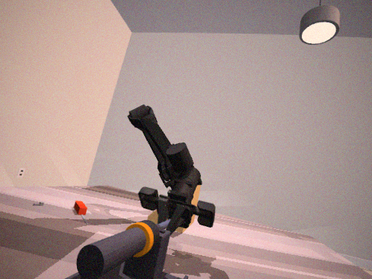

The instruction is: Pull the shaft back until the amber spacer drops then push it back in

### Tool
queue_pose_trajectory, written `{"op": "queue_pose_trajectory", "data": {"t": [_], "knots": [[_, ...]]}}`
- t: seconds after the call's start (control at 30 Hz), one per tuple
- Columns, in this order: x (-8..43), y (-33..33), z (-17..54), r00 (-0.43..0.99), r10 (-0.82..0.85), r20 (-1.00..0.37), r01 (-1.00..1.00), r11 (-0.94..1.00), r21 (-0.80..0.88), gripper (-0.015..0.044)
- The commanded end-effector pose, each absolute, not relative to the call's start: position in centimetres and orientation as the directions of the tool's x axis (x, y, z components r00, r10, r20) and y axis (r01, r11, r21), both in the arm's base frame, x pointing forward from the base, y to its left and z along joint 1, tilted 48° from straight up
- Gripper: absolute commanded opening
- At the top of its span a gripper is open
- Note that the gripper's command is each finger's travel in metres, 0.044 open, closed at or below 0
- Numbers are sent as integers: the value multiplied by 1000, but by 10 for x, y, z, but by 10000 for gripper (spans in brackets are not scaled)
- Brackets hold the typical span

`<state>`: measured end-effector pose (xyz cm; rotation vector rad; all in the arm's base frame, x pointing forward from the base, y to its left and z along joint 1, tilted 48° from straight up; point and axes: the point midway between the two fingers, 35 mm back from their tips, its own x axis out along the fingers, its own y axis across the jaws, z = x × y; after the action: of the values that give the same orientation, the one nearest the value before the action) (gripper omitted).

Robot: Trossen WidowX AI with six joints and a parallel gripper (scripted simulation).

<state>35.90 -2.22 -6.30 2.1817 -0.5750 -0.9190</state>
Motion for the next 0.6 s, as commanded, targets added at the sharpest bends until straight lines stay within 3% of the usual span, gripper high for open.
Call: {"op": "queue_pose_trajectory", "data": {"t": [0.0, 0.57], "knots": [[358, -22, -63, 651, -618, -441, -133, -665, 735, 0], [356, -22, -63, 651, -618, -441, -133, -665, 735, 0]]}}
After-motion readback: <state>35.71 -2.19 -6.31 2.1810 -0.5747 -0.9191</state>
